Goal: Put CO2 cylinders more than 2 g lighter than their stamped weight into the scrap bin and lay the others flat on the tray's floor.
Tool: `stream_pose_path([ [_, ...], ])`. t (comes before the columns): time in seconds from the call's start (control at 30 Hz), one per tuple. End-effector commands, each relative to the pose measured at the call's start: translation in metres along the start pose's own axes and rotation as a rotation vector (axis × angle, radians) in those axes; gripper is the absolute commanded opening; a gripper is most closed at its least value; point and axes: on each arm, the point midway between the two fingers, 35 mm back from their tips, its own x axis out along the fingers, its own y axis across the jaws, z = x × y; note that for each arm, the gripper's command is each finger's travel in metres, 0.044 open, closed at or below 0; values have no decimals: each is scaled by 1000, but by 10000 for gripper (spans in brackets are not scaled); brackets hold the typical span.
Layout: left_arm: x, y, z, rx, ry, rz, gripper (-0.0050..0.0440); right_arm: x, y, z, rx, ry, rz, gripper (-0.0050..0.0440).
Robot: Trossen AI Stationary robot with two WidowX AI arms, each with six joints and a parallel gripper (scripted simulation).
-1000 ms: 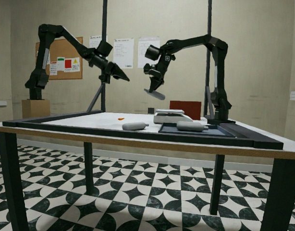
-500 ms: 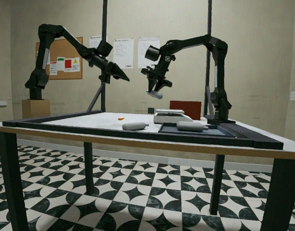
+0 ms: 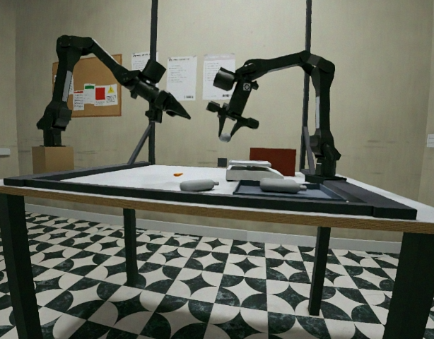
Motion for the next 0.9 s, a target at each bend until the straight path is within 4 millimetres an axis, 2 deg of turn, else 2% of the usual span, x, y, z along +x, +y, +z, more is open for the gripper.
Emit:
stream_pose_path([
  [0.0,-5,2,-2,104,3,16,-50,-5,1,-13,-1,32,1,440],
  [0.57,-8,3,-2,121,1,30,-50,-5,1,-13,-1,32,1,440],
  [0.73,-10,2,-2,121,0,54,-50,-5,1,-13,-1,32,1,440],
  [0.87,-11,1,-2,120,-5,141,-50,-5,1,-13,-1,32,1,440],
])
